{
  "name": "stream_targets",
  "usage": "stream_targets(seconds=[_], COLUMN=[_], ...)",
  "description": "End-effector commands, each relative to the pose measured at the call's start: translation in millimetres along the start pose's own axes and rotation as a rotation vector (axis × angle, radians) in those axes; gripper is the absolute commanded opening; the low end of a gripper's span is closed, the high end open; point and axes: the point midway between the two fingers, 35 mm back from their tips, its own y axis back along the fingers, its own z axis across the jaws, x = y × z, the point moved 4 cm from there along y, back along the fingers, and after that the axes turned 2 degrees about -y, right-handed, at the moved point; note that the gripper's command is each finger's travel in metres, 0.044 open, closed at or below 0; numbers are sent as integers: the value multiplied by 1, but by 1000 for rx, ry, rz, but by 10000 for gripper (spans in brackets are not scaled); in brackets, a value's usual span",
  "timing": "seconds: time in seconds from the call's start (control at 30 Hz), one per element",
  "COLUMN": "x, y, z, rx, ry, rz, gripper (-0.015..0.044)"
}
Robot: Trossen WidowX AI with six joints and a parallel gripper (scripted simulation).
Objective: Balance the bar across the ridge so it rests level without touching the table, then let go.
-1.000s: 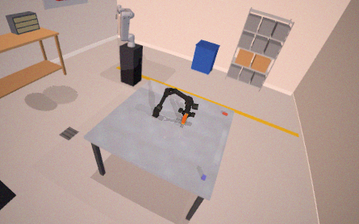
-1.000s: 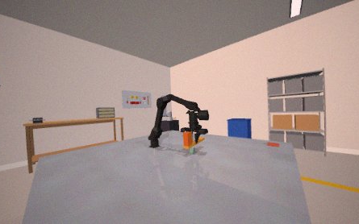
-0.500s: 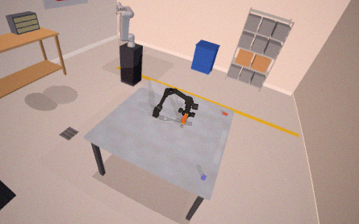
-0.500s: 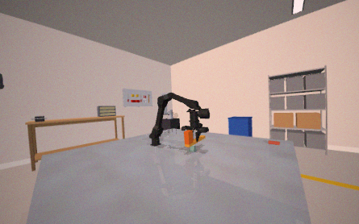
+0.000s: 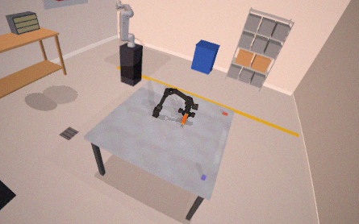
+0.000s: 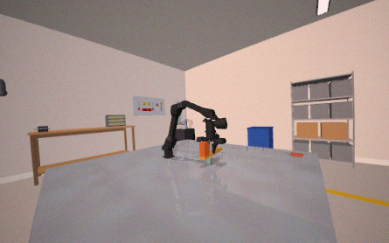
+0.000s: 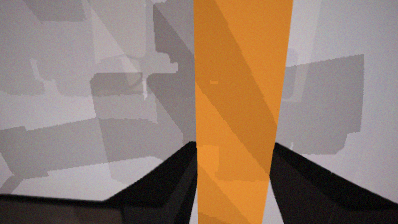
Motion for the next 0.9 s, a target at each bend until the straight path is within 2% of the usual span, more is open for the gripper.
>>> stream_targets(seconds=[0.0, 0.87], x=[0, 0], y=[-1, -3], z=[0, 0], rx=[1, 1], ry=[-4, -4], rz=[-3, -3], gripper=[0, 0])
